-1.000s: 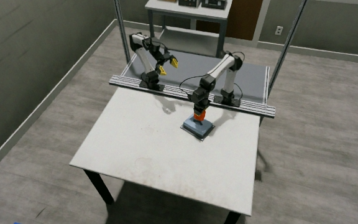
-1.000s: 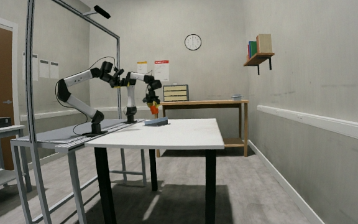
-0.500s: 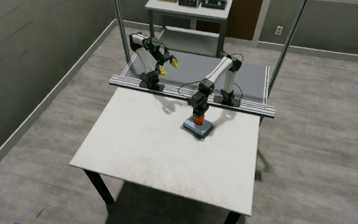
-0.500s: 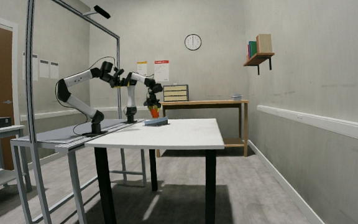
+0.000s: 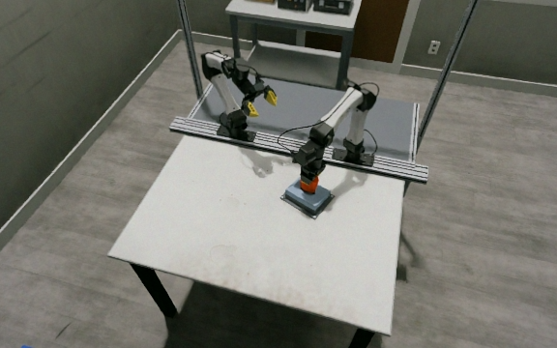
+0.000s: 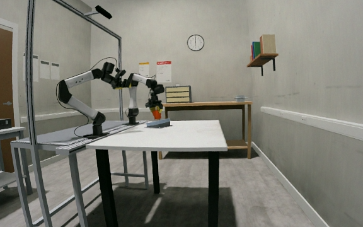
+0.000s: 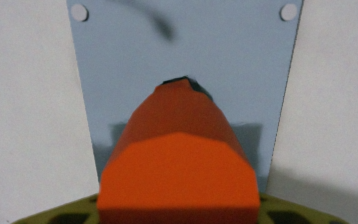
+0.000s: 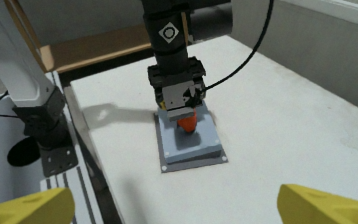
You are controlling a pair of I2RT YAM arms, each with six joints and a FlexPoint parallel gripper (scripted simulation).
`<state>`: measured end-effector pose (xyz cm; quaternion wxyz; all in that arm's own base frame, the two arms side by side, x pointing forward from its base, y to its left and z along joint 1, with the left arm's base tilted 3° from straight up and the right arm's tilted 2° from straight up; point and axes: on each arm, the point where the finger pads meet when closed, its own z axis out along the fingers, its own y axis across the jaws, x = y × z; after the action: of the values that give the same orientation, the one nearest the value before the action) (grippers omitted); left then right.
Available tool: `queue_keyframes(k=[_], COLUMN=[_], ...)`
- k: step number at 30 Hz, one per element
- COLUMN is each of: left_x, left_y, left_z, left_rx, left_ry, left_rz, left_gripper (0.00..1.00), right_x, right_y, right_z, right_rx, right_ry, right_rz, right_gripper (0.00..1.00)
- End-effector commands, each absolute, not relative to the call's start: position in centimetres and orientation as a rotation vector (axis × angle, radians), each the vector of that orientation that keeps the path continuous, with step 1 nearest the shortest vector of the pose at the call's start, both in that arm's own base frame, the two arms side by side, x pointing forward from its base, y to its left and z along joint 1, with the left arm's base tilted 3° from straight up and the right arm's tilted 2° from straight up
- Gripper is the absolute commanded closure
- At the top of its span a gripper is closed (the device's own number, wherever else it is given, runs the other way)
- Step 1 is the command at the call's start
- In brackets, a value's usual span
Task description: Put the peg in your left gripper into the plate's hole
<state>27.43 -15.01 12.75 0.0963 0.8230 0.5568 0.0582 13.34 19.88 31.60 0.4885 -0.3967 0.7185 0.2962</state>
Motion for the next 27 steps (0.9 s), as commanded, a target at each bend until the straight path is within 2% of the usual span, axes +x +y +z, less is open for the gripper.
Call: queue_keyframes(k=[1, 27], left_x=[27.5, 28.0], left_y=[-14.7, -14.8], left_z=[13.6, 11.7], left_rx=[2.408, 2.417], left_ry=[1.645, 1.64], left_rz=[0.206, 0.193], left_gripper=[0.65, 0.65], right_x=[13.3, 13.3], right_y=[19.8, 19.8], right_z=[31.4, 31.4], right_rx=[-0.955, -0.955], right_ry=[1.756, 1.756], right_rz=[0.717, 0.717], right_gripper=[0.0, 0.0])
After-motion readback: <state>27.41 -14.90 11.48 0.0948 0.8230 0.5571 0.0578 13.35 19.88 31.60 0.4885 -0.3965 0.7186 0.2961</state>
